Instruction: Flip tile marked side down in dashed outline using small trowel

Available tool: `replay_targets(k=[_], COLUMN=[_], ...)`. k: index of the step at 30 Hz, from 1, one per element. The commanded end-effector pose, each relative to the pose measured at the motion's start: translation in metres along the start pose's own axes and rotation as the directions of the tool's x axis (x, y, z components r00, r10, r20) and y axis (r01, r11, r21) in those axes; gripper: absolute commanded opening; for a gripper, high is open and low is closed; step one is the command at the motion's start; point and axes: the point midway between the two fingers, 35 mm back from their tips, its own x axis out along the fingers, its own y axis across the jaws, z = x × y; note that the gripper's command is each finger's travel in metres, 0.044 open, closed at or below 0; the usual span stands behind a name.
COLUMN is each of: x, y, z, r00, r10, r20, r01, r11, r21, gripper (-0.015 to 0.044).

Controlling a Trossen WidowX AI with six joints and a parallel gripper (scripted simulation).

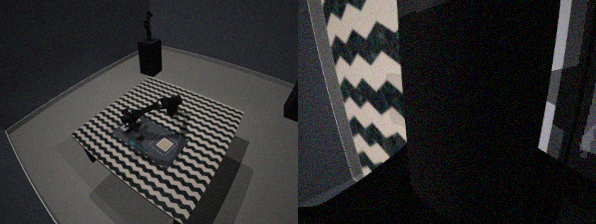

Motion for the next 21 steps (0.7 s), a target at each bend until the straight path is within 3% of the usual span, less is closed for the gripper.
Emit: replay_targets(k=[1,8,21], x=[0.004,0.013,0.022], y=[0.010,0.018,0.010], z=[0.002,0.010,0.009], r00=[0.997,0.980,0.980], r10=[0.044,0.102,0.103], r20=[0.057,0.168,0.171], r01=[-0.047,-0.127,-0.128], r11=[0.997,0.982,0.981], r21=[0.063,0.142,0.144], gripper=[0.0000,0.0000,0.0000])
